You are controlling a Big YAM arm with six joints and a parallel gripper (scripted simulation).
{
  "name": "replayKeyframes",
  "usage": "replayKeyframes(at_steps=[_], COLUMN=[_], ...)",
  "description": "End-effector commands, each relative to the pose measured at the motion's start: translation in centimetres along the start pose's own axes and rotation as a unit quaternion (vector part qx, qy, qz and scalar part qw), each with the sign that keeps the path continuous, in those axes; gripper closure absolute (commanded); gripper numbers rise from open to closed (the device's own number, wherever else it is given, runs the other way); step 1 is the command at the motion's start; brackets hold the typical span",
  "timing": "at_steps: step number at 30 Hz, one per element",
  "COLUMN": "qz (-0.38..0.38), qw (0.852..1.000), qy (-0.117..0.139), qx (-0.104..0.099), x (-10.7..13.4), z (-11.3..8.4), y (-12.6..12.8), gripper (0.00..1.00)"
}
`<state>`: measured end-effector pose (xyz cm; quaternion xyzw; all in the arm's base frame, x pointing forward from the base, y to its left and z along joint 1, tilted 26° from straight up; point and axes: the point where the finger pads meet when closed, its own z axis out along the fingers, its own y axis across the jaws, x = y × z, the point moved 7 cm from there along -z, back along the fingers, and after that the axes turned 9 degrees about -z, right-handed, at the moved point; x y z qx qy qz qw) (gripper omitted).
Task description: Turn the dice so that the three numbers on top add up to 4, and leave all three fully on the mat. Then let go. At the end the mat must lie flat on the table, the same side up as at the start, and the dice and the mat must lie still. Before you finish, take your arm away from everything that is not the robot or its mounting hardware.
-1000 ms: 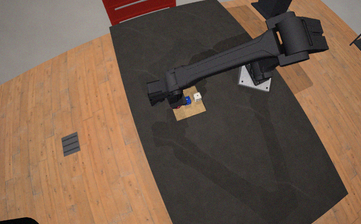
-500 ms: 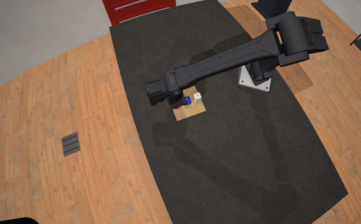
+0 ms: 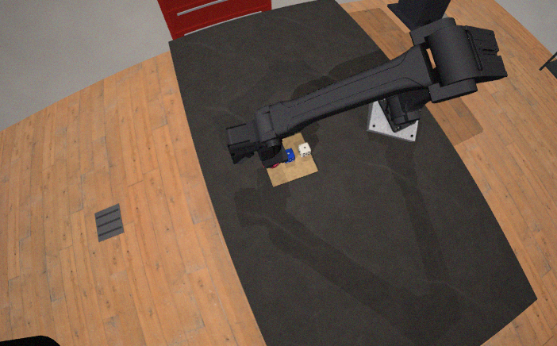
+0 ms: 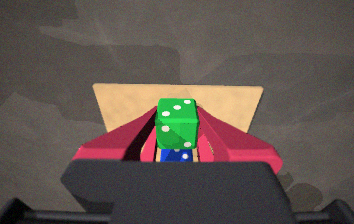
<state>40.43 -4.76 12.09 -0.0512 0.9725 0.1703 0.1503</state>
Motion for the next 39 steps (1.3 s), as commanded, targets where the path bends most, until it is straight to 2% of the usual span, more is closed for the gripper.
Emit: replayKeyframes(at_steps=[1,12,39], qz=[-0.004,0.001,0.001], qw=[1.000,1.000,1.000], qy=[-0.018,-0.004,-0.005], qx=[0.007,0.002,0.003], x=[-0.2,0.1,0.1], z=[-1.0,0.3,0.2], y=[-0.1,0.0,0.0], gripper=[0.74,0.74,0.74])
